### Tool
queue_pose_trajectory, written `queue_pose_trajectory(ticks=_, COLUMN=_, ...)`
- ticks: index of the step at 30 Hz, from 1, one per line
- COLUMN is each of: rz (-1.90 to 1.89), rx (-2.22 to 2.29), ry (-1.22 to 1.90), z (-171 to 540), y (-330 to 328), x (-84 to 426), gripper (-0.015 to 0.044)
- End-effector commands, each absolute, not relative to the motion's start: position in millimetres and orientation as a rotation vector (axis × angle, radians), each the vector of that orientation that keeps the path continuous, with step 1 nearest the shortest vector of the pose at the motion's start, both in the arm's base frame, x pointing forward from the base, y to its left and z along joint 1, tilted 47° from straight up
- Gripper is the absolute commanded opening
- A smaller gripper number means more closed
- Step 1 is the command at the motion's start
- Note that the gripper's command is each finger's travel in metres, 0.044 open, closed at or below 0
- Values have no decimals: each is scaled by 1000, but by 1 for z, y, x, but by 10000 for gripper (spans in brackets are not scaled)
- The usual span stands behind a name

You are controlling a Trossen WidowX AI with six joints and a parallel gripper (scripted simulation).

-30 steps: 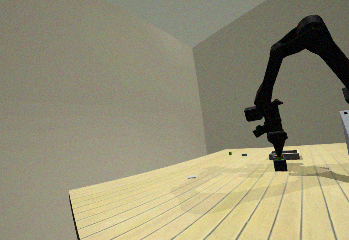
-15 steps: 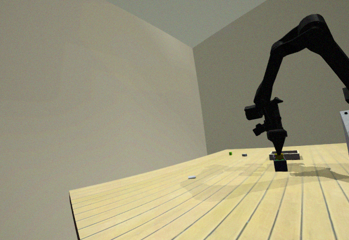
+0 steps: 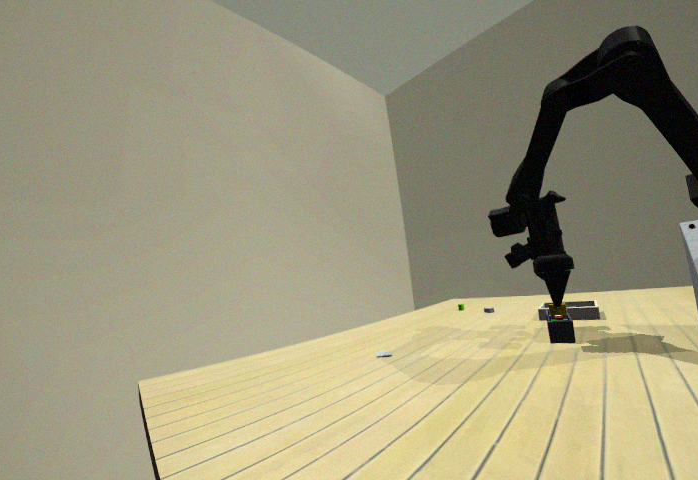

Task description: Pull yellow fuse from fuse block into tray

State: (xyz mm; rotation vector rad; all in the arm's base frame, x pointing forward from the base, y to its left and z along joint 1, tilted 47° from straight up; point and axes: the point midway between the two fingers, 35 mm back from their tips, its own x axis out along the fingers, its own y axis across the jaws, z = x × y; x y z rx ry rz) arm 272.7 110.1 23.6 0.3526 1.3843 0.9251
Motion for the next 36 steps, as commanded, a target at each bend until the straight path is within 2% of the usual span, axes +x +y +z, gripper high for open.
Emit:
queue_pose_trajectory(ticks=1, rz=923, rx=347, ry=1382, z=25, y=108, x=274, gripper=0)
queue_pose_trajectory(ticks=36, rz=920, rx=347, ry=1382, z=41, y=82, x=280, gripper=0)
